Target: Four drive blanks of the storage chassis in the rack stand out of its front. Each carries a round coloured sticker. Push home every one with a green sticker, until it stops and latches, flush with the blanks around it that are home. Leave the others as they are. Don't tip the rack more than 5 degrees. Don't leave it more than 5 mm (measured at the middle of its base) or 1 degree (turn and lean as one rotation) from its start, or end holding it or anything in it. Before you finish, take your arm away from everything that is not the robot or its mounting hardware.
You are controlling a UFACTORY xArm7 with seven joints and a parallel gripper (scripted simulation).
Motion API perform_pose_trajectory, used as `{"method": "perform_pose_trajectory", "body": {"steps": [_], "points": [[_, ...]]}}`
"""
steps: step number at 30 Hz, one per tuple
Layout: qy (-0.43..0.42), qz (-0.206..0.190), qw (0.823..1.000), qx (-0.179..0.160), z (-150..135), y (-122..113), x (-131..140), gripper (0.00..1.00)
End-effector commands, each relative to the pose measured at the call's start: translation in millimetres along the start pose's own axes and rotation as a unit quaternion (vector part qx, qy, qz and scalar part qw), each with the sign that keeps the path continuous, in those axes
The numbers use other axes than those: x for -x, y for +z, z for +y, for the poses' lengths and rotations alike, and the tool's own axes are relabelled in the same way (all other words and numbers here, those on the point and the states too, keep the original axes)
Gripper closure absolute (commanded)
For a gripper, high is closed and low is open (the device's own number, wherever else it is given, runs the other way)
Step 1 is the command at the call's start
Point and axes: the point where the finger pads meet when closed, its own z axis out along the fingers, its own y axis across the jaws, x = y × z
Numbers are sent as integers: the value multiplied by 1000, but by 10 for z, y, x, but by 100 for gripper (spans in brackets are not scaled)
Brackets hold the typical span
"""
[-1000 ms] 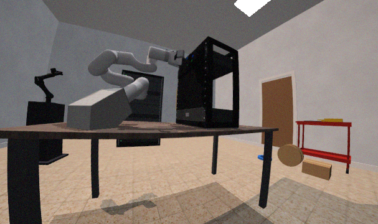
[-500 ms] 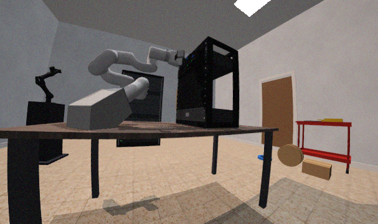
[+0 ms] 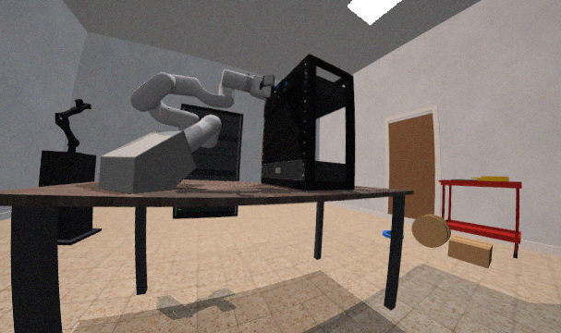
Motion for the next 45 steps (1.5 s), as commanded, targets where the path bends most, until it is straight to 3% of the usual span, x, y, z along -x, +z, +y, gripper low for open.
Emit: {"method": "perform_pose_trajectory", "body": {"steps": [1, 33, 45], "points": [[-1, 0, 1000, -1, -12, 9, -1, 100], [-1, 0, 1000, -1, -7, 54, 3, 100], [-1, 0, 1000, -1, -6, -261, 3, 100]]}}
